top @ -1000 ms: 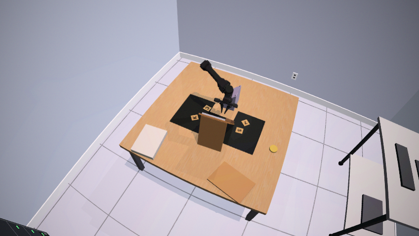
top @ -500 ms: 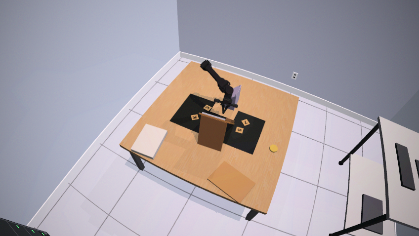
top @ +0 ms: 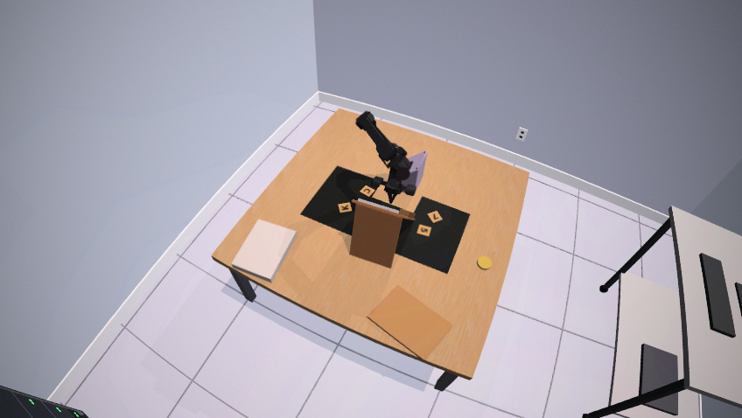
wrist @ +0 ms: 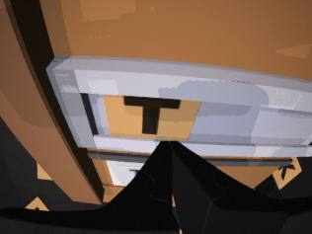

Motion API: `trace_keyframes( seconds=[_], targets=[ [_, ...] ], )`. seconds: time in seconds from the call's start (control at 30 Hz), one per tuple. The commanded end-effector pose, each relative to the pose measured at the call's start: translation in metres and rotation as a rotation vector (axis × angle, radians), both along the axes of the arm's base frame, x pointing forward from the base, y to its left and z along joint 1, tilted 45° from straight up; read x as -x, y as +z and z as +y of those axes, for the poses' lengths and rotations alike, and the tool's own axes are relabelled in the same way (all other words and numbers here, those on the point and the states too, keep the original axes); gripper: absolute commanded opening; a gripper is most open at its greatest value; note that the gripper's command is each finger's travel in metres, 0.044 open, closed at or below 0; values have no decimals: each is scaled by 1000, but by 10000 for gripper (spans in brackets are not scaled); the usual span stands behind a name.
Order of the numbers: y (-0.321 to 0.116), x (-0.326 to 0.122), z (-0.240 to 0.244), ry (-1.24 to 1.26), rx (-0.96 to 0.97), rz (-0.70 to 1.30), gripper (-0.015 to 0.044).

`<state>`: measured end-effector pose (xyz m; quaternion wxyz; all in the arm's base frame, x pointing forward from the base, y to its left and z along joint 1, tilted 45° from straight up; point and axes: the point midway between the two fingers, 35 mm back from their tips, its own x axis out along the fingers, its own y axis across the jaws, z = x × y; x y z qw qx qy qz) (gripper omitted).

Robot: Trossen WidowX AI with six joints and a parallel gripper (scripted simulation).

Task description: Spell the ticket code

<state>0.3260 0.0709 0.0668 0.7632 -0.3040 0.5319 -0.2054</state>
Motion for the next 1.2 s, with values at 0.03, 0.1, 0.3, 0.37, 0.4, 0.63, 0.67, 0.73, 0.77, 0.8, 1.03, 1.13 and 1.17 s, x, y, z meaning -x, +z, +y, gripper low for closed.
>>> trace_keyframes(
  seconds=[0.03, 0.1, 0.3, 0.37, 0.4, 0.63, 0.67, 0.73, 0.77, 0.8, 1.03, 1.13, 1.17],
  targets=[
    [19, 1, -15, -181, 12, 112, 0],
    [20, 1, -15, -186, 12, 114, 0],
    [20, 1, -15, -186, 12, 114, 0],
    [20, 0, -15, -186, 12, 114, 0],
    [20, 0, -16, -186, 12, 114, 0],
    [18, -4, -17, -186, 13, 114, 0],
    [17, -4, -18, -186, 13, 114, 0],
    [17, -5, -18, -186, 13, 114, 0],
    [17, -5, -18, -186, 13, 114, 0],
    [16, -6, -19, -186, 13, 113, 0],
    [15, -8, -20, -186, 13, 113, 0],
    [14, -9, -21, -186, 13, 113, 0],
    [14, -10, -21, -186, 13, 113, 0]
  ],
)
